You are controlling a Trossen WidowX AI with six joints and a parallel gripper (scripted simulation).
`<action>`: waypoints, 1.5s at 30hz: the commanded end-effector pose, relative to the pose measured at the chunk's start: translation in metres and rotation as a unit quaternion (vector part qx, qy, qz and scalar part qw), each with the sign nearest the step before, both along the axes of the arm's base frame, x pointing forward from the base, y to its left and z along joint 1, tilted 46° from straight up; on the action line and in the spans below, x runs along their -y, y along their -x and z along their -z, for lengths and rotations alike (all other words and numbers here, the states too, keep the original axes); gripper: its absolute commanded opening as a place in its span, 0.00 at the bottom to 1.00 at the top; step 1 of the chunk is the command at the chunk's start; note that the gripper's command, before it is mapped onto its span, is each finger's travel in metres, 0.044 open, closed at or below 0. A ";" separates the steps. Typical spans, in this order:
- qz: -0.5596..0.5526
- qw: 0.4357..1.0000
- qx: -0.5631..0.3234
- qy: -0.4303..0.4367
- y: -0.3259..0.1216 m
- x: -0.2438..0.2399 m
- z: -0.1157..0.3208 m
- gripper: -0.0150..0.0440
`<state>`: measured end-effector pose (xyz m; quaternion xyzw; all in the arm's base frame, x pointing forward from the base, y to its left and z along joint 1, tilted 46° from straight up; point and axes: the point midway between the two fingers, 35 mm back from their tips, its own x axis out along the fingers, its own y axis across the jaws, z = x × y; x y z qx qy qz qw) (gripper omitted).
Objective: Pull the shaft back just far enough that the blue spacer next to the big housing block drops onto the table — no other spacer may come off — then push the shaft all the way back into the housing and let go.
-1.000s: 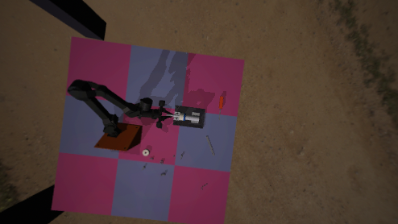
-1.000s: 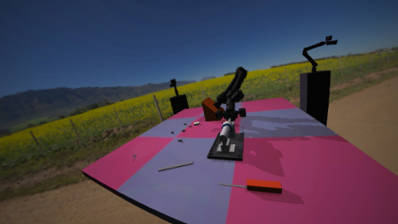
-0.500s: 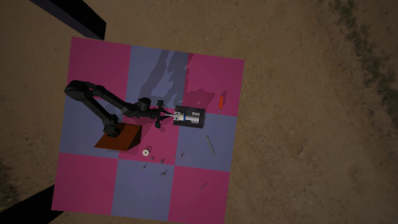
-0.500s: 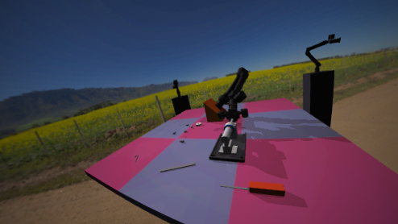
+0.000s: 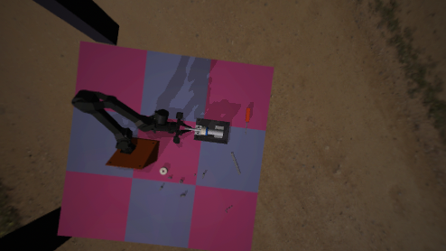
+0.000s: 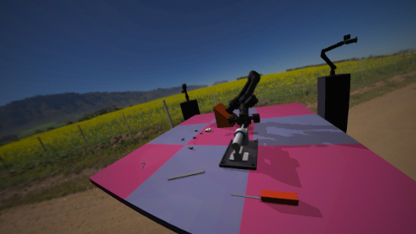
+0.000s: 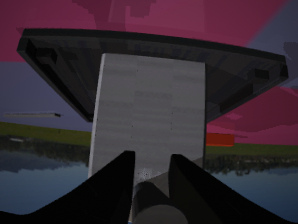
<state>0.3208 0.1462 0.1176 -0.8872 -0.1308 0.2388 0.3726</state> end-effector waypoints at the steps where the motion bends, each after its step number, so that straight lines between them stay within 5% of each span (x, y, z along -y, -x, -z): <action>1: 0.001 1.000 -0.001 -0.001 0.001 0.000 0.000 0.25; 45: 0.001 1.000 -0.001 -0.001 0.004 0.000 0.000 0.25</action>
